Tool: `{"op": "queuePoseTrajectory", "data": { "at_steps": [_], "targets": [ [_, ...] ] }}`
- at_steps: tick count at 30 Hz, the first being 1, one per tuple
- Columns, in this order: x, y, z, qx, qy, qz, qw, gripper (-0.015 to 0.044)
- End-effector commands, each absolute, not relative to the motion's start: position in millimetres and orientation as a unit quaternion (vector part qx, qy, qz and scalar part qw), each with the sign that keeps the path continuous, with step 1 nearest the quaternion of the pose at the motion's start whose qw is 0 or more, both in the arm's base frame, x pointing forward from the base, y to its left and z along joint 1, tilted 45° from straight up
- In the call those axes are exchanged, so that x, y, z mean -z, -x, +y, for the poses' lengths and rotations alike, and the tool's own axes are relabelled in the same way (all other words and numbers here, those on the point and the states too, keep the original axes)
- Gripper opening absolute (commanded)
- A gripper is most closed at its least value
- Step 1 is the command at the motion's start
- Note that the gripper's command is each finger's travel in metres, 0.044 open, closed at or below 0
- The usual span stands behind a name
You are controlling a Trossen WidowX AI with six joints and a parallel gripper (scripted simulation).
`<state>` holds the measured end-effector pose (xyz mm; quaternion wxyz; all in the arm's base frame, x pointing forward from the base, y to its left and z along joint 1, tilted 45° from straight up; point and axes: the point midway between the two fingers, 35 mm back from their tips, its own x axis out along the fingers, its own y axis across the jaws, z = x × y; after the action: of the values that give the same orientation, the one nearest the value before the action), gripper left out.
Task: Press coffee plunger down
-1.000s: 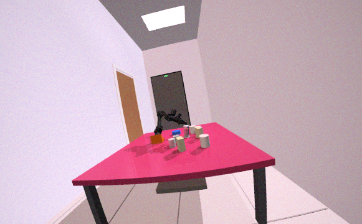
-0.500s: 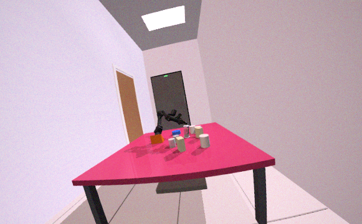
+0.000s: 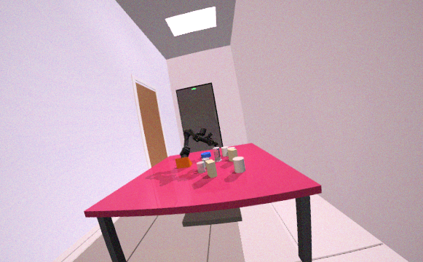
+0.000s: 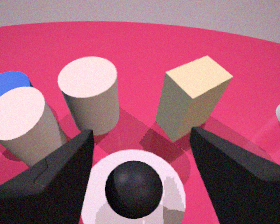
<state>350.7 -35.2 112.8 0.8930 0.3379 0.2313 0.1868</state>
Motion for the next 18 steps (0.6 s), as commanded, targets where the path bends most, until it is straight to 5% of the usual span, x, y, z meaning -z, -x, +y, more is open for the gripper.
{"op": "queuePoseTrajectory", "data": {
  "at_steps": [1,4,18],
  "targets": [
    [-112.1,-350.7,-35.6,-0.185,-0.337,0.232,0.894,0.0376],
    [-112.1,-350.7,-35.6,-0.185,-0.337,0.232,0.894,0.0440],
    [-170.5,-333.8,-89.4,-0.189,-0.340,0.239,0.890,0.0440]
  ]
}}
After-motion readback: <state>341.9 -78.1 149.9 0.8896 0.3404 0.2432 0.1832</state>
